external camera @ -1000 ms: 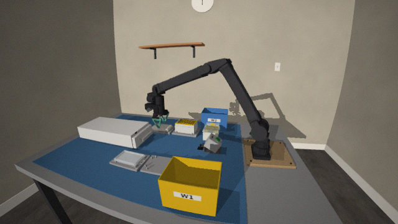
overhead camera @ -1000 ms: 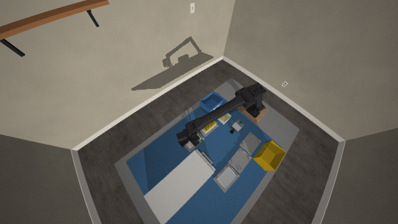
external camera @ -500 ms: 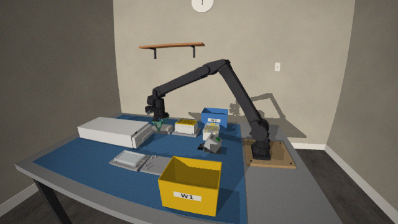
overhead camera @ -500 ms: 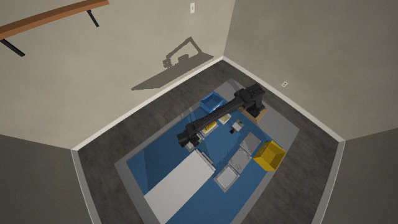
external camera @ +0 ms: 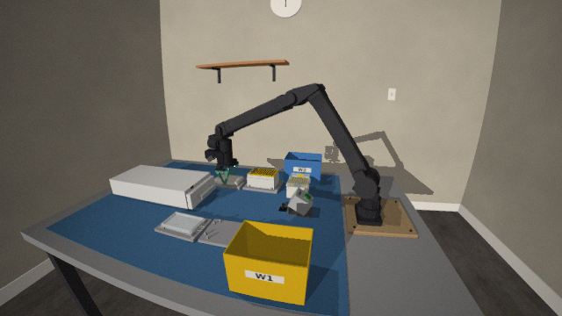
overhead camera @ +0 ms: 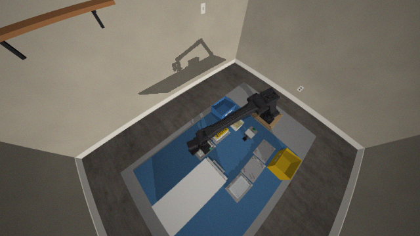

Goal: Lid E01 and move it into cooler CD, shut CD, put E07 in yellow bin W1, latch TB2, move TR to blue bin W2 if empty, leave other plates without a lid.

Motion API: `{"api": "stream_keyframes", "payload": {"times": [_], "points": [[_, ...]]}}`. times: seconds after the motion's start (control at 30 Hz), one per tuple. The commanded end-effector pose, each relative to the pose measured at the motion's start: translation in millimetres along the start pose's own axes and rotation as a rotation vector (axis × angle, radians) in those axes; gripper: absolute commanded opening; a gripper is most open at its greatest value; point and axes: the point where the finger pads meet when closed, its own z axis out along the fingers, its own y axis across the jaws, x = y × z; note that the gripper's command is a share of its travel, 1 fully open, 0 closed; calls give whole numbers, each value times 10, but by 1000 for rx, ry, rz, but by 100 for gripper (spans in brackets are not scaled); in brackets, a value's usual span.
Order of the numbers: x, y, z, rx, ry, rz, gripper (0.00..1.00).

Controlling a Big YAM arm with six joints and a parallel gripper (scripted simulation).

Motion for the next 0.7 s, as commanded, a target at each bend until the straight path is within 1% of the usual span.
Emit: {"api": "stream_keyframes", "payload": {"times": [0.0,0.63,0.67], "points": [[-150,-38,-234,18,-53,2,0],[-150,-38,-234,18,-53,2,0],[-111,15,-157,16,-40,7,0]]}}
